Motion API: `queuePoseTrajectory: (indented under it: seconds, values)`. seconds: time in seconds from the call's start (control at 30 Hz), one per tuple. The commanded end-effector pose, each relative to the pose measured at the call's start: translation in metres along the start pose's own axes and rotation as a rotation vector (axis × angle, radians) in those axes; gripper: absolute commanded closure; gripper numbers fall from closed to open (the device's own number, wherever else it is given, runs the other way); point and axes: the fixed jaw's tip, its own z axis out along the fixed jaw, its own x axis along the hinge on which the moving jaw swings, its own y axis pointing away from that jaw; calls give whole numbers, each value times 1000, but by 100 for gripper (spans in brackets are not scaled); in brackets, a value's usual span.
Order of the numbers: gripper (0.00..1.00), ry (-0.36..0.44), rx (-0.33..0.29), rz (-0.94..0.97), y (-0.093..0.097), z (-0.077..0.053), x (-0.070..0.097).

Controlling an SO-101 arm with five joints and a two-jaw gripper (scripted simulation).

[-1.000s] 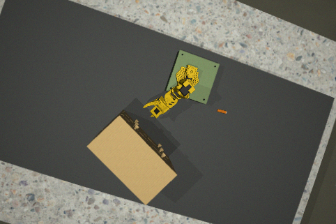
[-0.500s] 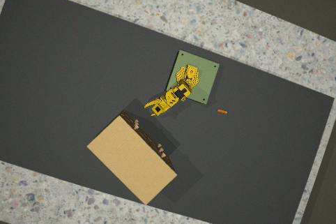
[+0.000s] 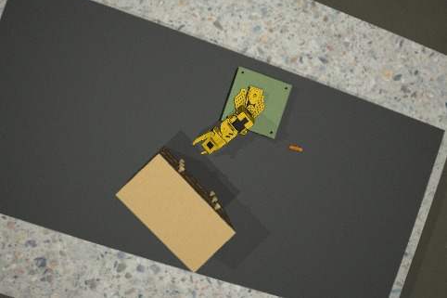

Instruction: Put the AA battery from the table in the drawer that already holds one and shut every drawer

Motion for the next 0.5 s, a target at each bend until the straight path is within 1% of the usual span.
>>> queuePoseTrajectory:
  seconds: [0.0,0.17,0.3,0.47]
  values:
    - [78,5,8,12,-2,-1,1]
    - [79,5,8,12,-2,-1,1]
    - [79,5,5,11,-1,17,6]
    - [79,5,2,9,-1,39,17]
